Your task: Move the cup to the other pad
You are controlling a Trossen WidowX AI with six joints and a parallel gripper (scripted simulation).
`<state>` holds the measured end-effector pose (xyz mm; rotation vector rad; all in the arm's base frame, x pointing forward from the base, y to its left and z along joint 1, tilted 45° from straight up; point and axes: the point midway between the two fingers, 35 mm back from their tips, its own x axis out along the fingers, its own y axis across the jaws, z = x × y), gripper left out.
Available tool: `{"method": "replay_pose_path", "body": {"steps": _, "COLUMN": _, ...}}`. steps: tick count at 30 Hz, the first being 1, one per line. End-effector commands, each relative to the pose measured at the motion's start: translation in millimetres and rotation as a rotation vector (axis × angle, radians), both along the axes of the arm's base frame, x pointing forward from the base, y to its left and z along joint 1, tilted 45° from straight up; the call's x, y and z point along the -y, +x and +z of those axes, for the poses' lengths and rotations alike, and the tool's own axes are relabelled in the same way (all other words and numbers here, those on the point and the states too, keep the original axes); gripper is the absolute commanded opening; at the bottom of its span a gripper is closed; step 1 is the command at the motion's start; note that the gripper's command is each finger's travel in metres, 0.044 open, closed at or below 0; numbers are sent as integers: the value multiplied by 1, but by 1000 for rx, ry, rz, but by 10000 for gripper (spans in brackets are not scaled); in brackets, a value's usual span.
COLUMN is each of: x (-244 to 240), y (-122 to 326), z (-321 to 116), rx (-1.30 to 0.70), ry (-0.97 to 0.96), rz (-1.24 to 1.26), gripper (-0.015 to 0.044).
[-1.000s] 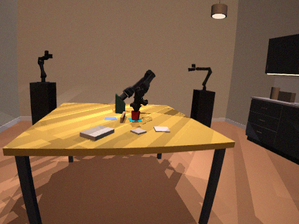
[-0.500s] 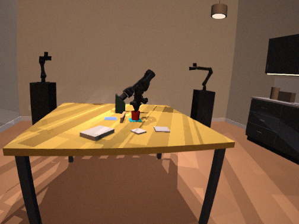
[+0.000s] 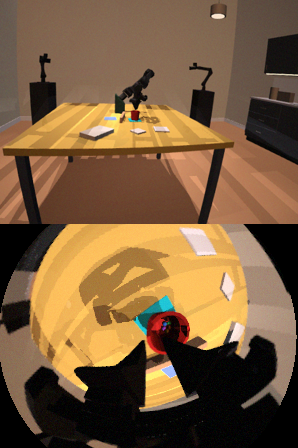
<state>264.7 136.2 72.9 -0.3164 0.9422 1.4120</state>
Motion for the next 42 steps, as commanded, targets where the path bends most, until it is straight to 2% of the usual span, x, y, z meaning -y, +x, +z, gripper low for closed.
{"method": "replay_pose_path", "body": {"steps": 1, "x": 5, "y": 1, "z": 6, "rx": 7, "ry": 3, "rz": 0, "gripper": 128}}
{"method": "replay_pose_path", "body": {"steps": 7, "x": 10, "y": 1, "z": 9, "rx": 7, "ry": 4, "rz": -1, "gripper": 128}}
{"method": "replay_pose_path", "body": {"steps": 19, "x": 12, "y": 2, "z": 10, "rx": 1, "ry": 1, "rz": -1, "gripper": 440}}
{"method": "replay_pose_path", "body": {"steps": 33, "x": 50, "y": 8, "z": 49, "rx": 6, "ry": 2, "rz": -1, "gripper": 440}}
{"method": "replay_pose_path", "body": {"steps": 42, "x": 49, "y": 8, "z": 49, "rx": 5, "ry": 6, "rz": -5, "gripper": 440}}
